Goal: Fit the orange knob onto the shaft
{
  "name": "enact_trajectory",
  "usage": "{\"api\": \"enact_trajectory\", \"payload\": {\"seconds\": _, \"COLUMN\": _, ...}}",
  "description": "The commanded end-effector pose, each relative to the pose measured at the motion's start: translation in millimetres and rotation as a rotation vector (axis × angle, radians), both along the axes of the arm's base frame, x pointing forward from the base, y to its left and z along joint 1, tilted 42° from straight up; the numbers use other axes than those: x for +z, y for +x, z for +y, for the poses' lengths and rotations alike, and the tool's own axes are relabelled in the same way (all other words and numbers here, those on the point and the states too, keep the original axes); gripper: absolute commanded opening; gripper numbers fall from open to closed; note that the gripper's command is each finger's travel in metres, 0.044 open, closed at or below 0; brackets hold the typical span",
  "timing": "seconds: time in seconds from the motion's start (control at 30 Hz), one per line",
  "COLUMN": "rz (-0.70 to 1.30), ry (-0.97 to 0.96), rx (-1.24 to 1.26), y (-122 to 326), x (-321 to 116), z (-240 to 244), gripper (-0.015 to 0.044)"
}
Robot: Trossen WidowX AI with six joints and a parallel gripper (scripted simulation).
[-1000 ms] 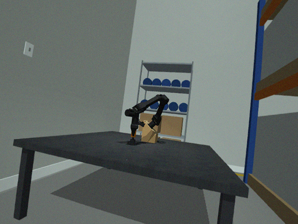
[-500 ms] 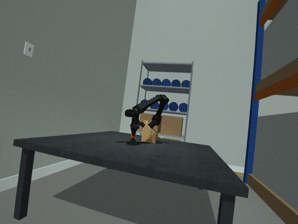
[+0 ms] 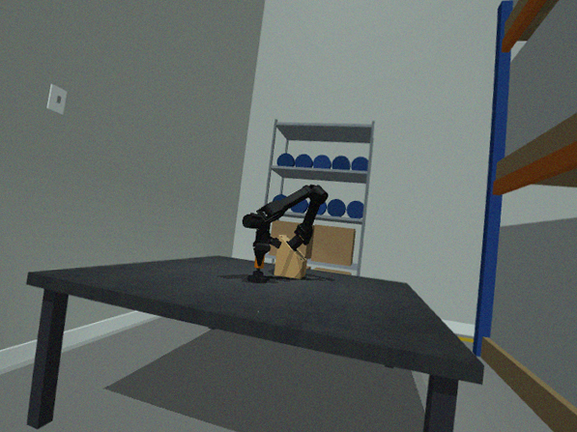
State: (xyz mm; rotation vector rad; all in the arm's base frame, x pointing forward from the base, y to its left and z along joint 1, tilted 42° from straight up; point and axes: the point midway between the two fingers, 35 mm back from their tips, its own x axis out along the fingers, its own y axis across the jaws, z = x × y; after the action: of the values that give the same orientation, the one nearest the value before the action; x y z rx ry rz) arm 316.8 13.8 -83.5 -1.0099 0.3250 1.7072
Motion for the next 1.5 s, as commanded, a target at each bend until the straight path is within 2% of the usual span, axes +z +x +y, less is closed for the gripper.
{"api": "enact_trajectory", "payload": {"seconds": 0.0, "rz": -0.004, "ry": 0.002, "rx": 0.001, "y": 0.8, "x": 2.3, "z": -1.7, "gripper": 0.0000}}
{"api": "enact_trajectory", "payload": {"seconds": 0.17, "rz": -0.021, "ry": 0.004, "rx": 0.021, "y": 1.5, "x": 3.7, "z": -2.6, "gripper": 0.0000}}
{"api": "enact_trajectory", "payload": {"seconds": 0.37, "rz": -0.141, "ry": 0.016, "rx": 0.159, "y": 1.6, "x": 2.3, "z": -1.9, "gripper": 0.0000}}
{"api": "enact_trajectory", "payload": {"seconds": 1.47, "rz": -0.141, "ry": 0.016, "rx": 0.159, "y": 1.1, "x": 3.8, "z": -2.4, "gripper": 0.0000}}
